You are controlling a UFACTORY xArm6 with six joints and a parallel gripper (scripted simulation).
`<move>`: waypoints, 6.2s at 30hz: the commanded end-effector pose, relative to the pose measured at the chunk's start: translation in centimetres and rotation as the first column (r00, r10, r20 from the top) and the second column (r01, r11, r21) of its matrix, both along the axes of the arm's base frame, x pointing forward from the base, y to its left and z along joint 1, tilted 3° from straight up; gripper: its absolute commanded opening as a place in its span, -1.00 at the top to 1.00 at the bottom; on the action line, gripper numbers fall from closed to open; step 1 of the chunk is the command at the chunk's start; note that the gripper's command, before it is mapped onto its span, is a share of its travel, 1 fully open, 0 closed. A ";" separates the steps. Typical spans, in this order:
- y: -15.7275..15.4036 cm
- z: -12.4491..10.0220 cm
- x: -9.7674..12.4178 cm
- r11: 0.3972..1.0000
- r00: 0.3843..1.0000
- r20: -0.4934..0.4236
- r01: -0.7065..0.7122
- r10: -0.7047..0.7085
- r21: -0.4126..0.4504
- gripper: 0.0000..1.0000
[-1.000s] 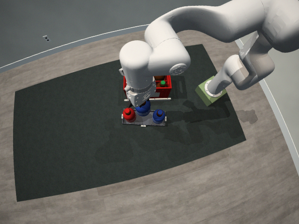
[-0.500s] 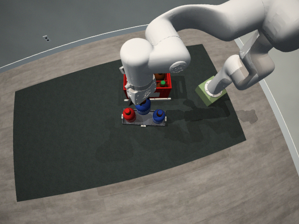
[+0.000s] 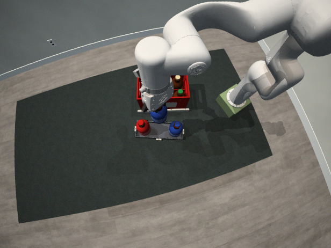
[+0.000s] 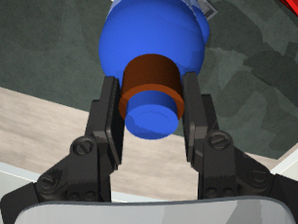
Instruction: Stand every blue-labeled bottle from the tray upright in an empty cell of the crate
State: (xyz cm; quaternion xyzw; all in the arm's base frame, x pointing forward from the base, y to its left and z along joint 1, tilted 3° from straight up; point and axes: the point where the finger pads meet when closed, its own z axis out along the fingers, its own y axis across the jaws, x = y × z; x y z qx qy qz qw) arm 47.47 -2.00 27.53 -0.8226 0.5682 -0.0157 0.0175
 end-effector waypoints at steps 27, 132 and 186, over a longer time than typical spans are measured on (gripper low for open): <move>-5.4 0.0 -2.8 1.000 1.000 0.006 0.000 0.000 0.000 1.00; -13.4 -0.6 -7.0 1.000 1.000 0.006 0.000 0.000 0.000 1.00; -13.4 -4.2 -6.8 1.000 1.000 0.006 0.000 0.000 0.000 1.00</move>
